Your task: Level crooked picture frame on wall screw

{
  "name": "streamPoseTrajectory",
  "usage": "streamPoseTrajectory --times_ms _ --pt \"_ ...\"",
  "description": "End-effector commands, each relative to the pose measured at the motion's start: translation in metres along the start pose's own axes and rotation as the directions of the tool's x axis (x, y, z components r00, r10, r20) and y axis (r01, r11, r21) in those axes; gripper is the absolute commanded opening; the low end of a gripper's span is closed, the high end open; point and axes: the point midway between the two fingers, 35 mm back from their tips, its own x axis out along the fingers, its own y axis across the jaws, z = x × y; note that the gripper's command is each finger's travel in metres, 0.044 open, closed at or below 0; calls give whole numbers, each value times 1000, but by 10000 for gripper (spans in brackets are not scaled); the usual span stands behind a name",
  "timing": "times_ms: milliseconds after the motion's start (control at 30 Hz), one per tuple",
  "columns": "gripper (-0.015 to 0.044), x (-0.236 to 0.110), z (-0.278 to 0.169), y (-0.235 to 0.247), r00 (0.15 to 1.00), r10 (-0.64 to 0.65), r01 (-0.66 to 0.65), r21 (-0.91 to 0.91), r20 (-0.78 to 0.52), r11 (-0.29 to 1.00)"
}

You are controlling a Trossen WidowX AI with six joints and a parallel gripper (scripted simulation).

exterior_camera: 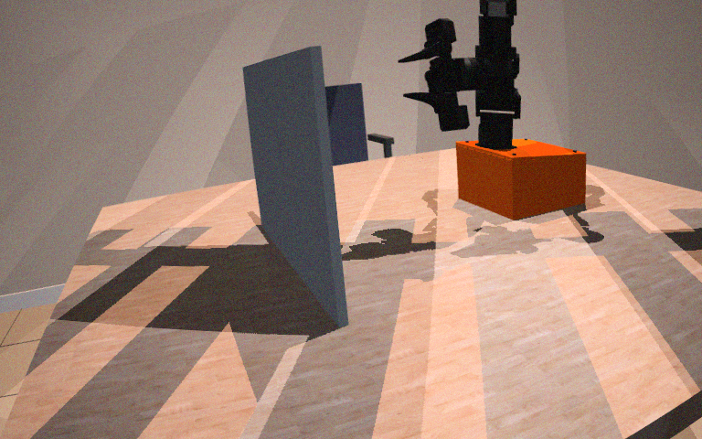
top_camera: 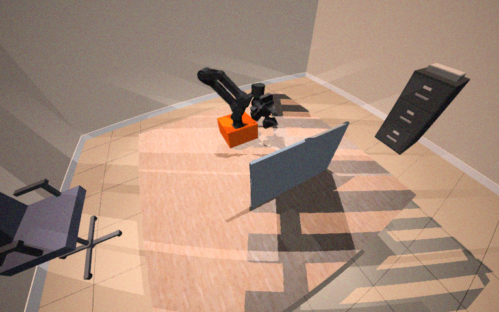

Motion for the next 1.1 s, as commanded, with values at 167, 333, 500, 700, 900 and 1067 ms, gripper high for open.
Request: streamPoseTrajectory --times_ms 167,333,500,700,900,1067 --pt "260 0 0 -1 1000 -3 3 2 -1 1000" --pt "260 0 0 -1 1000 -3 3 2 -1 1000" --pt "260 0 0 -1 1000 -3 3 2 -1 1000" --pt "260 2 -1 -1 1000 -1 1 1 0 1000" --pt "260 22 -4 -10 1000 -4 4 9 1 1000" --pt "260 40 -2 -23 1000 -9 9 6 5 1000"
